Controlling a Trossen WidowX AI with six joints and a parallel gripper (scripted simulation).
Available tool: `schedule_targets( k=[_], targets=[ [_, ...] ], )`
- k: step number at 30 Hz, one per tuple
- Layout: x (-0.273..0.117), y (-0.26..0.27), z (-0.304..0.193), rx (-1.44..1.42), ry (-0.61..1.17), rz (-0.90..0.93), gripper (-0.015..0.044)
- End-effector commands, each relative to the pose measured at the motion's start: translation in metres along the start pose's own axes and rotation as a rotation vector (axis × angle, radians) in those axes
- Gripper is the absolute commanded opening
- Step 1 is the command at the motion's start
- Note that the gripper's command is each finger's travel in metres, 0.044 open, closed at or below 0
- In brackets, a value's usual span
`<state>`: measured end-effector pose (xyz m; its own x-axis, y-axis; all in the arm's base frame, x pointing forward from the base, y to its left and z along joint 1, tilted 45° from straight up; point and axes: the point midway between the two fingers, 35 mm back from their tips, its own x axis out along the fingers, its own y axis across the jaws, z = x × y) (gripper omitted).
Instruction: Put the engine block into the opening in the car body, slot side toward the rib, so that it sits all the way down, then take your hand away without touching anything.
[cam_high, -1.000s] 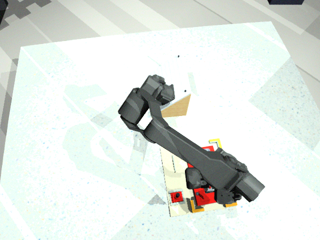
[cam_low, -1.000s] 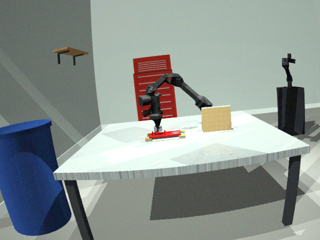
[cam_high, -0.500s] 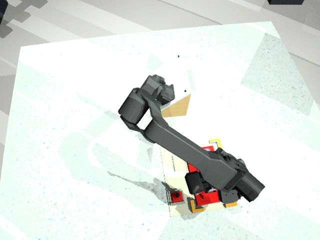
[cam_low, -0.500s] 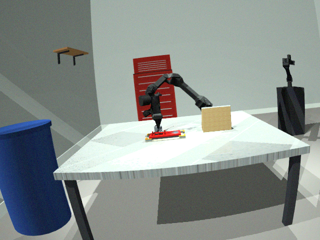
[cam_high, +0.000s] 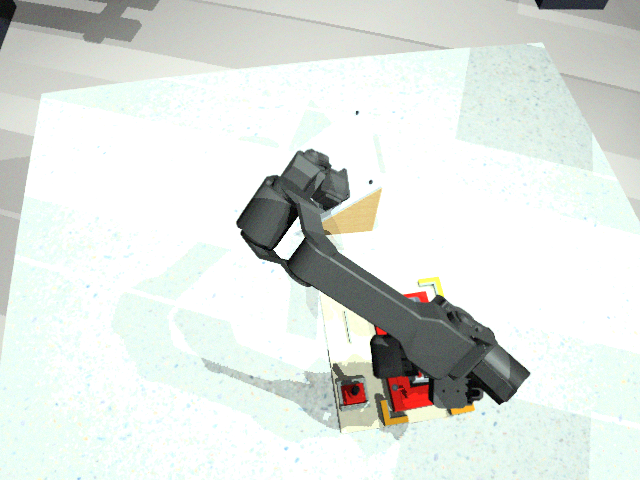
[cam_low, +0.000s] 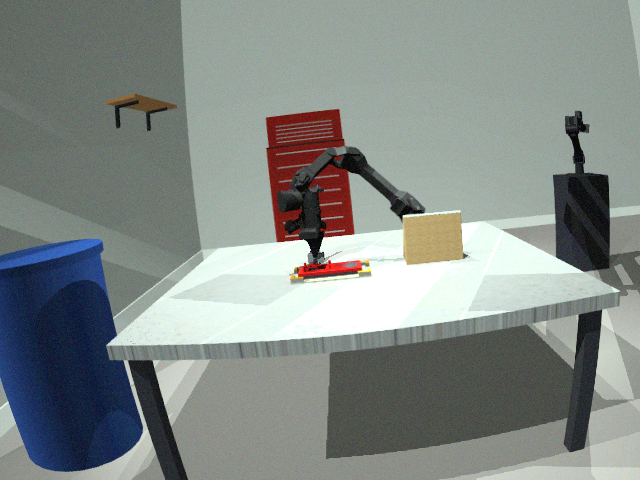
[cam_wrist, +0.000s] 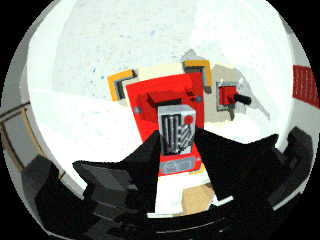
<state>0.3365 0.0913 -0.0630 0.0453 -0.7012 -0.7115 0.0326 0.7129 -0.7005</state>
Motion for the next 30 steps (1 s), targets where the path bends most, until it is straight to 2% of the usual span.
schedule_targets(
  k=[1,6,17,23,30],
  targets=[
    [0.0001,0.0007,-0.0004,0.072,0.004,0.004,0.0159],
    [0.0001,0.0007,-0.0004,0.024,0.004,0.004,0.0159],
    [0.0000,0.0008,-0.0007,-0.277,0.003,0.004,0.0159],
    [0.0000,0.0007,-0.0006,-0.227,0.003,0.004,0.0159],
    [0.0000,0.0006,-0.0004,-0.010,0.004,0.004,0.0159]
  ],
)
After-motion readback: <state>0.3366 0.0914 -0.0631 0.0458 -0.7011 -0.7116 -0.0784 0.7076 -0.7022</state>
